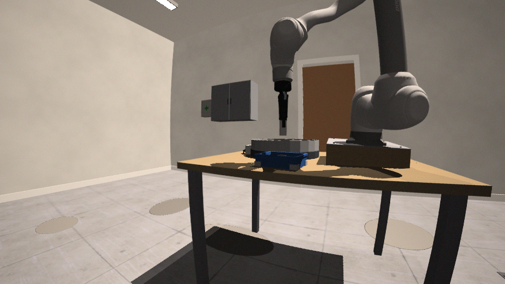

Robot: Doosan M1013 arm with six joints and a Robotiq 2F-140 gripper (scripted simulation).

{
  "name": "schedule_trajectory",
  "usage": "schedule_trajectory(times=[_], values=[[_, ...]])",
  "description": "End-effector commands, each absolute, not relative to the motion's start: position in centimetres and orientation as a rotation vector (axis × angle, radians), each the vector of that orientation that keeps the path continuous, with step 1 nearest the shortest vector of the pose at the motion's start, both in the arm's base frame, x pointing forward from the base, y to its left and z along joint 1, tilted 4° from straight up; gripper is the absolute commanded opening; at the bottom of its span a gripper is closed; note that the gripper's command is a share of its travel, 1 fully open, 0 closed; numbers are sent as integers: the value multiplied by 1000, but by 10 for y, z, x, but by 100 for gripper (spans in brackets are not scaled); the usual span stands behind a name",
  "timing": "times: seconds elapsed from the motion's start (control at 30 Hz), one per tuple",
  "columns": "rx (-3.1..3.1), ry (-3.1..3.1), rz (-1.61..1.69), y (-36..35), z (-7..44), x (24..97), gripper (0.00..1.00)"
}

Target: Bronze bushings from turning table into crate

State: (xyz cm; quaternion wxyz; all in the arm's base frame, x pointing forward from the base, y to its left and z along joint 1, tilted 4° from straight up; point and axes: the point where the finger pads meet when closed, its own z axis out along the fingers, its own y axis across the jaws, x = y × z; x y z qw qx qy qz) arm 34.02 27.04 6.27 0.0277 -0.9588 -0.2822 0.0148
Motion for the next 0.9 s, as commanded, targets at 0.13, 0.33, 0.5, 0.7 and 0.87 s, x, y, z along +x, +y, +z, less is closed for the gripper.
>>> schedule_trajectory(times=[0.13,0.33,0.5,0.7,0.87], values=[[-3065,-406,57,230,61,341,10],[-3096,-47,66,199,60,341,10],[-3088,287,73,170,59,341,10],[-3022,728,81,132,57,341,10],[-2919,1084,87,101,56,342,10]])
